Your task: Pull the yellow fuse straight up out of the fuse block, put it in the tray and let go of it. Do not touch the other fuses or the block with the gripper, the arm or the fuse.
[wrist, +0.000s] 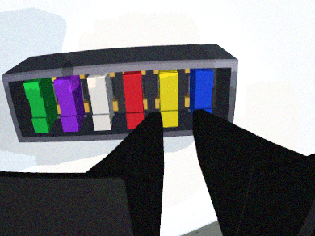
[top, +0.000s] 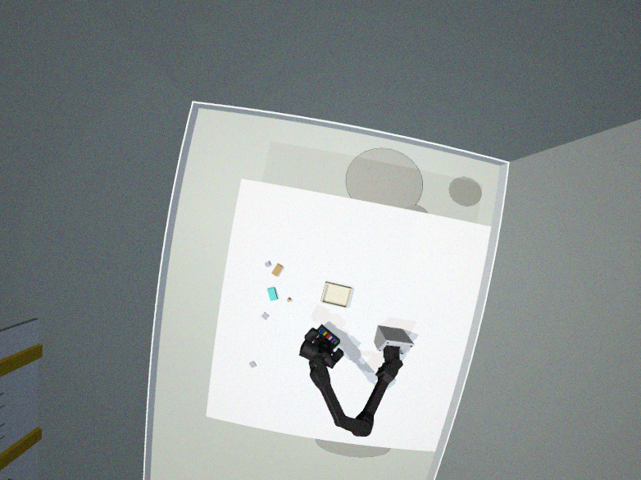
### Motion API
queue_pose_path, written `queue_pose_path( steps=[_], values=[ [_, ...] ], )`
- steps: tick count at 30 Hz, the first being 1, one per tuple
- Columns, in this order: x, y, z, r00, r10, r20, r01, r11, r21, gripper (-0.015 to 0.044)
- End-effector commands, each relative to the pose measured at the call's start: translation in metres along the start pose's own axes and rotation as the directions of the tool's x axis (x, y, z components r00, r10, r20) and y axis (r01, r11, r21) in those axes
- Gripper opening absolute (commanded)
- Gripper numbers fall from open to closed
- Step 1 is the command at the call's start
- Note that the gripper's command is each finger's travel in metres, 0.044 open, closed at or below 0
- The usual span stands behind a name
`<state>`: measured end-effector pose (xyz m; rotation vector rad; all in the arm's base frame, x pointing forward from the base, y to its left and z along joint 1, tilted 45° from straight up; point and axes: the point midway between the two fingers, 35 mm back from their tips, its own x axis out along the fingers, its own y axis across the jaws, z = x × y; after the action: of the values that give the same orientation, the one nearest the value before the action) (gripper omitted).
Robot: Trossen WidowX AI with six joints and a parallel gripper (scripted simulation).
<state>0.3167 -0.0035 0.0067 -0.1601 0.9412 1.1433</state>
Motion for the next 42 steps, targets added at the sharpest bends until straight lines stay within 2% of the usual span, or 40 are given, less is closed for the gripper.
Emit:
queue_pose_path(
  steps=[1, 42],
  values=[
    [0.005, 0.001, -0.001, 1.000, 0.002, -0.001, -0.002, 1.000, 0.005, 0.0063],
    [0.031, 0.001, -0.002, 1.000, 0.002, -0.003, -0.002, 1.000, 0.001, 0.0056]
  ],
)
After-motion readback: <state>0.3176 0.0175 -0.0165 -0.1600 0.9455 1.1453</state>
